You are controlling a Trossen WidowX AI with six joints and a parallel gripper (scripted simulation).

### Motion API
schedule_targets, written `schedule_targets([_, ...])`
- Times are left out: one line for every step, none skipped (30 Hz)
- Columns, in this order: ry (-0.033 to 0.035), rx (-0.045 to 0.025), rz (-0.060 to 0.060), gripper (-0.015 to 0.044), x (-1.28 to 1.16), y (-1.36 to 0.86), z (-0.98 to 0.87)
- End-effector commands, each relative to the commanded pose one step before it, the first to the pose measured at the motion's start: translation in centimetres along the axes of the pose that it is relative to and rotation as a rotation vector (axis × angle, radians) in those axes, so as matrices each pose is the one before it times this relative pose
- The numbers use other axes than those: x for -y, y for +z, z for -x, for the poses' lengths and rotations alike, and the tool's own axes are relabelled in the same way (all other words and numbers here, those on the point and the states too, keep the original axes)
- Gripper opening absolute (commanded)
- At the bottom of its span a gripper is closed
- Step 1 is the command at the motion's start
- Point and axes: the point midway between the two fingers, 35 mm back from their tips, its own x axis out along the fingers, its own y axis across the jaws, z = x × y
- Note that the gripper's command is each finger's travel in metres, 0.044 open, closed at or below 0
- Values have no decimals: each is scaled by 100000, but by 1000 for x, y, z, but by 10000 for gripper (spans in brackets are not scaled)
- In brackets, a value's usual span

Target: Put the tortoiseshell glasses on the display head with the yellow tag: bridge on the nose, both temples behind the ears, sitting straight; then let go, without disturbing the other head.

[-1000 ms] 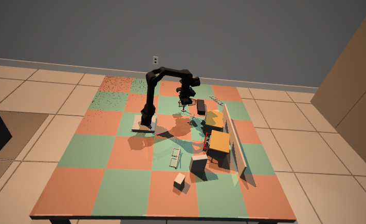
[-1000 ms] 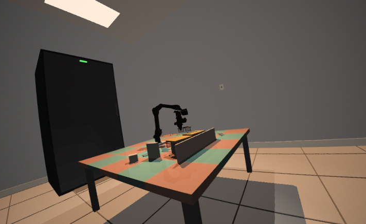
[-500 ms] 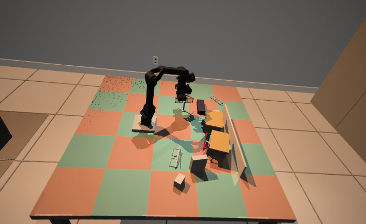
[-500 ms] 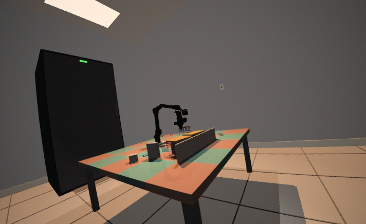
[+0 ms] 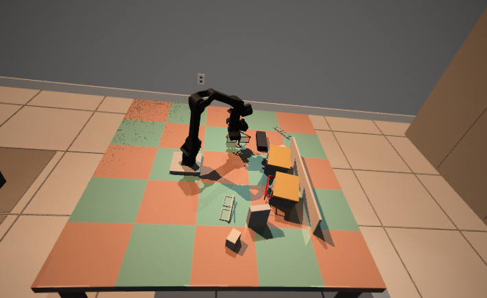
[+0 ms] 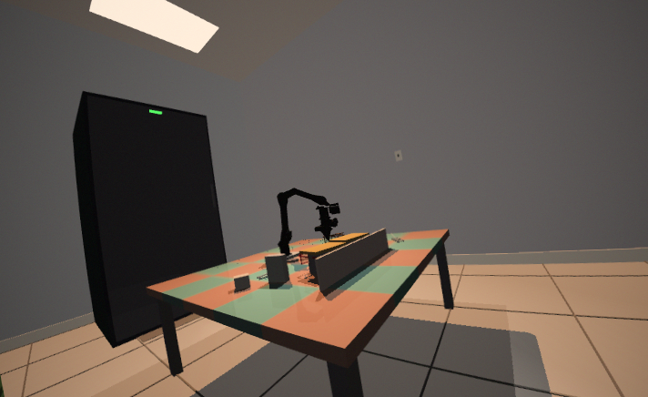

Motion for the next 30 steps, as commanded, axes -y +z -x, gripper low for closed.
schedule_targets([-127, 326, -380, 0, 37, -3, -796])
schedule_targets([0, 0, 0, 0, 0, 0, 0])
schedule_targets([-2, -1, 0, 0, 20, -17, 0])
schedule_targets([-3, -2, 0, 0, 35, -29, 0])
schedule_targets([-4, -3, 0, 0, 52, -44, 0])
schedule_targets([-6, -4, 0, 0, 72, -60, 0])
schedule_targets([-6, -5, 0, 0, 78, -66, -1])
schedule_targets([-7, -5, 0, 0, 87, -74, -1])
schedule_targets([-8, -6, 0, 0, 99, -84, -2])
schedule_targets([-9, -7, 0, 0, 110, -95, -2])
schedule_targets([-8, -6, 0, 0, 95, -82, -3])
schedule_targets([-5, -4, 0, 0, 58, -50, -2])
schedule_targets([-1, 0, 0, 0, 9, -7, 0])
schedule_targets([-1, -1, 0, 0, 17, -14, 0])
schedule_targets([-2, -1, 0, 0, 24, -19, 0])
schedule_targets([-3, -2, 0, 0, 32, -25, 0])
schedule_targets([-3, -2, 0, 0, 39, -32, 0])
schedule_targets([-4, -3, 0, 0, 48, -38, 0])
schedule_targets([-4, -3, 0, 0, 51, -41, 0])
schedule_targets([-4, -3, 0, 0, 50, -41, 0])
schedule_targets([-4, -3, 0, 0, 49, -41, 0])
schedule_targets([-4, -3, 0, 0, 52, -44, 0])
schedule_targets([-4, -3, 0, 0, 52, -45, 0])
schedule_targets([-4, -3, 0, 0, 51, -45, 0])
schedule_targets([-4, -3, 0, 0, 50, -45, 0])
schedule_targets([-4, -3, 0, 0, 50, -45, 0])
schedule_targets([-4, -3, 0, 0, 49, -45, 0])
schedule_targets([-4, -3, 0, 0, 49, -46, 0])
schedule_targets([-4, -3, 0, 0, 48, -46, -1])
schedule_targets([-4, -3, 0, 0, 48, -46, -1])
